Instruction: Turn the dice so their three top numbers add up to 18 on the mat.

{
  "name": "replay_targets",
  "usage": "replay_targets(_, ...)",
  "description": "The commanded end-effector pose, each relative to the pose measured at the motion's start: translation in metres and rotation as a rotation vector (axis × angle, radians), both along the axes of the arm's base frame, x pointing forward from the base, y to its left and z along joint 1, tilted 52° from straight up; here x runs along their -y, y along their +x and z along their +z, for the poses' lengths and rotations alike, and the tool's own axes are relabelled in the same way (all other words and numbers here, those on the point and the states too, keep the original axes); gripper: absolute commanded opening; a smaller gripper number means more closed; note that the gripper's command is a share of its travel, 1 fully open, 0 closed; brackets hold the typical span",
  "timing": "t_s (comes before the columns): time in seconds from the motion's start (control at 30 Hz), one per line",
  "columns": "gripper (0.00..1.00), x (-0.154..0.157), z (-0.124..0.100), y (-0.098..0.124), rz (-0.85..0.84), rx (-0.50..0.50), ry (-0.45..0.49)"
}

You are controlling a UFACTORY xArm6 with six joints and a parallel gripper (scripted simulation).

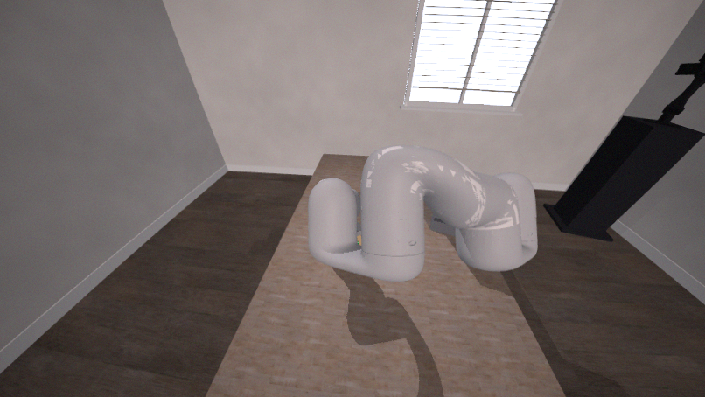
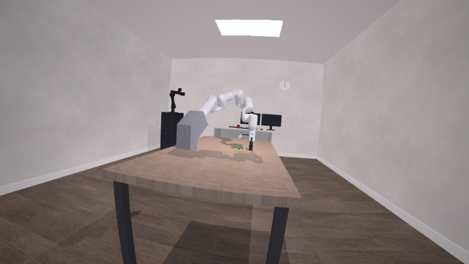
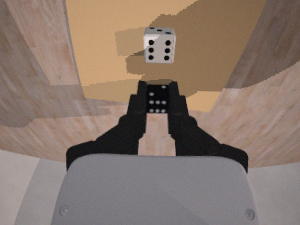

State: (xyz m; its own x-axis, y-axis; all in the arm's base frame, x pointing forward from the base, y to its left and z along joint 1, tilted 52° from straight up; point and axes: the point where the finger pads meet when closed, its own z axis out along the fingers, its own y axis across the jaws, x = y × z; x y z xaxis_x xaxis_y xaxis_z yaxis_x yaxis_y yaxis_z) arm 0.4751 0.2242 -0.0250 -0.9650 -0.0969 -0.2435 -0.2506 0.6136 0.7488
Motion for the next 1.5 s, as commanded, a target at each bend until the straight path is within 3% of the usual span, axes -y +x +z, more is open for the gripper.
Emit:
replay_targets(0.0,0.15,0.0008,0.0007,0.001,-0.002,0.002,0.0)
replay_targets(0.63,0.15,0.0008,0.0007,0.001,-0.002,0.002,0.0)
replay_targets(1.13,0.36,0.0008,0.0007,0.001,-0.002,0.002,0.0)
replay_targets(1.47,0.36,0.001,0.0009,0.001,-0.002,0.002,0.0)
